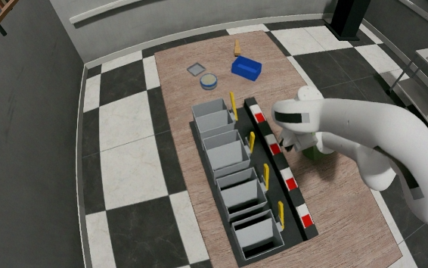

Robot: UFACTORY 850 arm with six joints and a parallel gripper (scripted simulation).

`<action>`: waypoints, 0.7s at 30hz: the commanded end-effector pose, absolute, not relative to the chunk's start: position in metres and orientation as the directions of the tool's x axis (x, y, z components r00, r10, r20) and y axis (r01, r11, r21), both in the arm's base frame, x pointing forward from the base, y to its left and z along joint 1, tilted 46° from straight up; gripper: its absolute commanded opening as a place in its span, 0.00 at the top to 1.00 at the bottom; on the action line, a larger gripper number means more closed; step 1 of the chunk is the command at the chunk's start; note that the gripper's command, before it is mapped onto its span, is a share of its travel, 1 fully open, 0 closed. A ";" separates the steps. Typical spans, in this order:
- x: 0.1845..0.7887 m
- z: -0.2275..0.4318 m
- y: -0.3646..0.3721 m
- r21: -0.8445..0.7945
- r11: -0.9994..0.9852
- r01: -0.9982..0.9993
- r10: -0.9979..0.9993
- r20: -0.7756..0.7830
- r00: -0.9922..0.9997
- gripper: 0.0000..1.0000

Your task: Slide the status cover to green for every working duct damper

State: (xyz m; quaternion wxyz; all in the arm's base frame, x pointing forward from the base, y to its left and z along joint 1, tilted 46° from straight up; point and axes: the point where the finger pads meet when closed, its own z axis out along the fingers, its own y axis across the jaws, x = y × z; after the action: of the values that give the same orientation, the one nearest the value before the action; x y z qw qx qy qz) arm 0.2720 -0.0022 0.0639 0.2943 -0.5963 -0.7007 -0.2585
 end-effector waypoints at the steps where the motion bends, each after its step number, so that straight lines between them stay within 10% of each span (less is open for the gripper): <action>1: 0.272 0.051 0.011 0.015 0.153 0.988 0.684 0.720 -0.117 1.00; 21: 0.269 0.034 0.028 0.015 0.153 0.988 0.684 0.720 -0.117 1.00</action>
State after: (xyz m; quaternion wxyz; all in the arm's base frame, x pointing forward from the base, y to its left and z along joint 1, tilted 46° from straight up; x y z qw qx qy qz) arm 0.2688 0.0264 0.0359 0.2937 -0.5963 -0.7006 -0.2595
